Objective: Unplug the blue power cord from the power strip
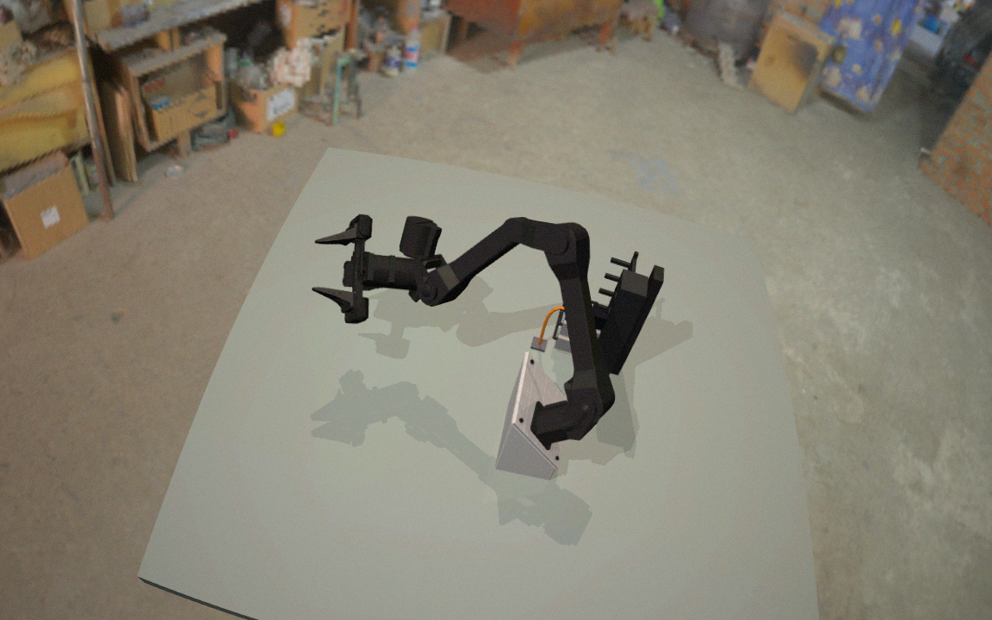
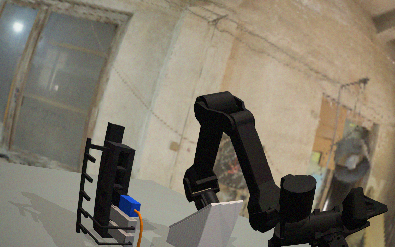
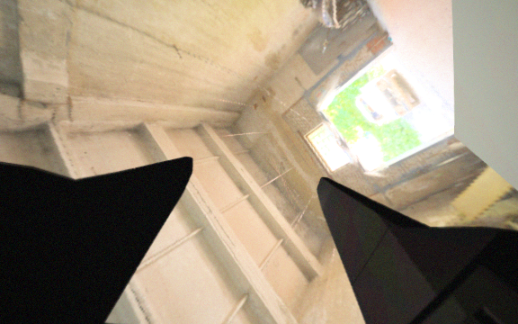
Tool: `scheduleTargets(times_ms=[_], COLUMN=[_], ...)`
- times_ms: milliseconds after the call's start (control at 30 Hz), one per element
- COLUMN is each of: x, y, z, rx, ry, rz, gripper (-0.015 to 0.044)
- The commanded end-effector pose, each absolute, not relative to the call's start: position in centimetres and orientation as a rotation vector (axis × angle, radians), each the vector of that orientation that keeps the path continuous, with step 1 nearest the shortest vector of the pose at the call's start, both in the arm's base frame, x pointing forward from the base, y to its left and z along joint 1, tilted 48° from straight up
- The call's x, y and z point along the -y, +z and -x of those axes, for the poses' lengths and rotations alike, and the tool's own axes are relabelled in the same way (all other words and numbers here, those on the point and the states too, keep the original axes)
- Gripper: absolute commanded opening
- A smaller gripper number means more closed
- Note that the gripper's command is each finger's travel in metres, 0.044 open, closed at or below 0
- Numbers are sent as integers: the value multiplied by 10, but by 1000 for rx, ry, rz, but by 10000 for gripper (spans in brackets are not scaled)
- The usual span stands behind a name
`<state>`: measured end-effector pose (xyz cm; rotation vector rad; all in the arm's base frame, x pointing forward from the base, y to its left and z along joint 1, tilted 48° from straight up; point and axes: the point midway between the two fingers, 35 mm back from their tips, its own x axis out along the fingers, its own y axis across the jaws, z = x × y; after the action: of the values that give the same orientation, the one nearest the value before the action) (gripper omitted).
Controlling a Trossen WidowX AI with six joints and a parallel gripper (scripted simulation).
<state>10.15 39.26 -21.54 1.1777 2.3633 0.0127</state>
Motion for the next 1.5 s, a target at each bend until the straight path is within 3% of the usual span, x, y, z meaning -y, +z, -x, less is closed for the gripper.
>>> scheduleTargets(times_ms=[0, 267, 567, 1467], x=[-393, -381, -318, -161], y=[-216, -216, -189, -62], z=[-103, -171, -229, -267], rx=[-2352, -1930, -1634, -1591], ry=[18, 170, 241, 439], rz=[-1175, -886, -246, 1111], gripper=[374, 164, 160, 160])
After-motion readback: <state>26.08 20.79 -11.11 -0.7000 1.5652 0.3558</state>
